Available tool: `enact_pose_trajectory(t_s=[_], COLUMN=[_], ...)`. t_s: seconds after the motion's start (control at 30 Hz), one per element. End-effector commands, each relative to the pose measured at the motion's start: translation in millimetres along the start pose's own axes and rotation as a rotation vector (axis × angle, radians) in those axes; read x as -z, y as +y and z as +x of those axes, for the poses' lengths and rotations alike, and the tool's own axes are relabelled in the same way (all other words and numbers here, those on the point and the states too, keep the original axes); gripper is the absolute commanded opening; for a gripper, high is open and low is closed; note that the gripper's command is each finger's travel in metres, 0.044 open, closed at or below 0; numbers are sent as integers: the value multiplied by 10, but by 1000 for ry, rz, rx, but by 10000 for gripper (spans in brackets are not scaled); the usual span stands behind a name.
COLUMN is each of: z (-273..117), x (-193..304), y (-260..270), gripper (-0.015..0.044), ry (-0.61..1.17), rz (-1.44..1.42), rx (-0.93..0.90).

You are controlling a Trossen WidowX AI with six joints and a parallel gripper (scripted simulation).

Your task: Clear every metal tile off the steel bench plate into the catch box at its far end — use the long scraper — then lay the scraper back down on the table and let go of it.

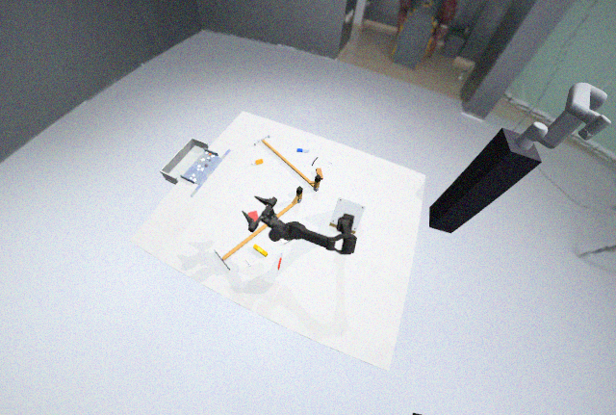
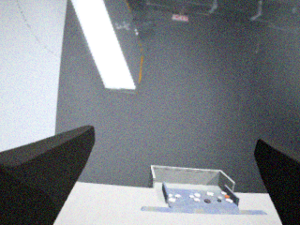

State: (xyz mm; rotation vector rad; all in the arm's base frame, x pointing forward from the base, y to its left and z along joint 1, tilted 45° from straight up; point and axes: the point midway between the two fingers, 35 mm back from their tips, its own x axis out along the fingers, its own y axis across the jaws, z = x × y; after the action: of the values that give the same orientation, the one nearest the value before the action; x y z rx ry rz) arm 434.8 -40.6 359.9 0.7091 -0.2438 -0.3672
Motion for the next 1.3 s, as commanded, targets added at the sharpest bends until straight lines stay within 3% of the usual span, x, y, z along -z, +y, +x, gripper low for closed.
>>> enact_pose_trajectory(t_s=[0.0, 1.27], z=[-90, -1075], x=[-3, 70], y=[156, 1125], gripper=[440, 440], ry=[-28, -110], rz=[62, 616], rx=[-19, -129])
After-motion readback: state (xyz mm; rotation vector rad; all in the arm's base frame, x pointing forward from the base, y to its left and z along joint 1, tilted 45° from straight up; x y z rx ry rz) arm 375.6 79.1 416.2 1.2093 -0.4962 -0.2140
